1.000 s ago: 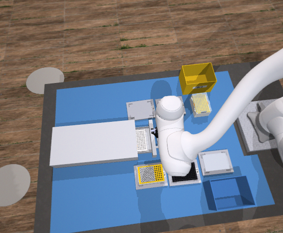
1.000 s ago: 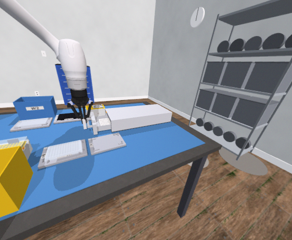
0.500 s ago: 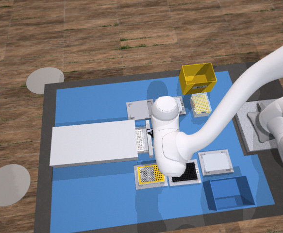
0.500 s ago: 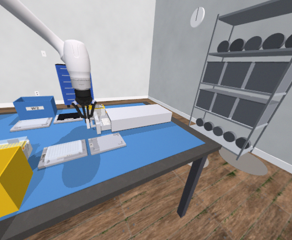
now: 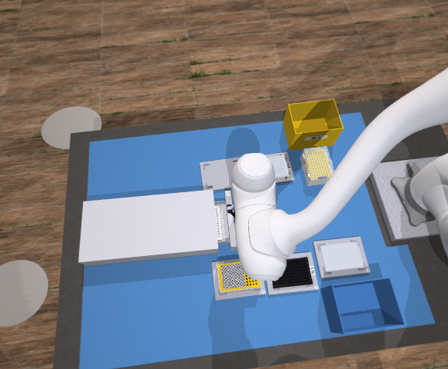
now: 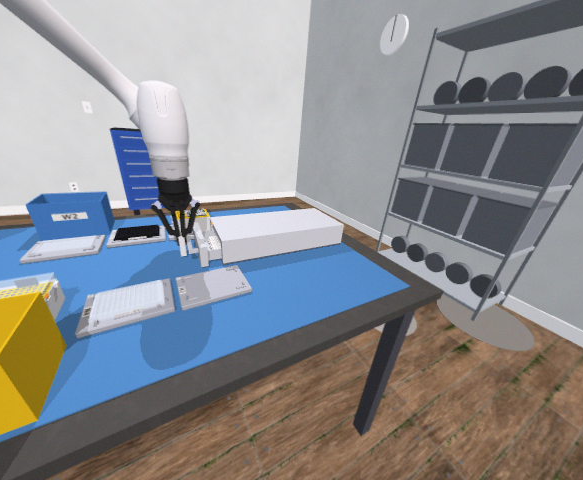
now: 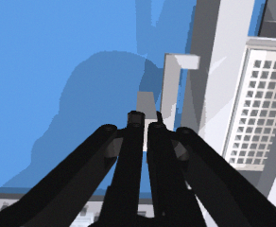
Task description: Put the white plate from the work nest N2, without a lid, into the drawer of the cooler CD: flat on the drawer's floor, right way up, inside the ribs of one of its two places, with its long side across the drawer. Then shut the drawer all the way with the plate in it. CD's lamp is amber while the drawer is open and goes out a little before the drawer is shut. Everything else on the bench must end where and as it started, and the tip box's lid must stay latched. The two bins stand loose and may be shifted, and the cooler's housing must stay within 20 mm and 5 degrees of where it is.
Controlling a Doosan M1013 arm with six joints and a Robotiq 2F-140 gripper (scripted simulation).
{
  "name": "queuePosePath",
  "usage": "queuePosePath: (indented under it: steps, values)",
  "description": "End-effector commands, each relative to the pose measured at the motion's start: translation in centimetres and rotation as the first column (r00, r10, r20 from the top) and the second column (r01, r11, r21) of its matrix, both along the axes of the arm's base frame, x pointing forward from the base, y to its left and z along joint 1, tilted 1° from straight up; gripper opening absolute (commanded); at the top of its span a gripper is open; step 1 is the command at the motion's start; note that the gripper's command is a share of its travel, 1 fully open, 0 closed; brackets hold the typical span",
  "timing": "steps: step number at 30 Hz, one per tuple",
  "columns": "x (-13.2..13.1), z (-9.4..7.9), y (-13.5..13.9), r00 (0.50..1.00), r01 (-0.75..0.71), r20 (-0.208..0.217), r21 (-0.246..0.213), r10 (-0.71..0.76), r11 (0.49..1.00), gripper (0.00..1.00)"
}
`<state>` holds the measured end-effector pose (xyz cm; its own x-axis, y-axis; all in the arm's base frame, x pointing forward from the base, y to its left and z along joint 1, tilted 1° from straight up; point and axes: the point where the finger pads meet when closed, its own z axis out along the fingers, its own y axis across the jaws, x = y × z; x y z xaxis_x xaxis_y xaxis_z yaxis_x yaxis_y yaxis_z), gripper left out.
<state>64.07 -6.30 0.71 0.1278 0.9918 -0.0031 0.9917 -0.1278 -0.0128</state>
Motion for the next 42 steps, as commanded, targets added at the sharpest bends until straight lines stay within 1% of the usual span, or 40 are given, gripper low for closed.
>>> queuePosePath:
  steps: [1,33,42]
  values:
    - [0.1,0.0,0.0,1.0,0.0,0.0,0.0,0.0,1.0,0.0]
    - [4.0,0.0,-0.5,1.0,0.0,0.0,0.0,0.0,1.0,0.0]
    - [4.2,0.0,-0.5,1.0,0.0,0.0,0.0,0.0,1.0,0.0]
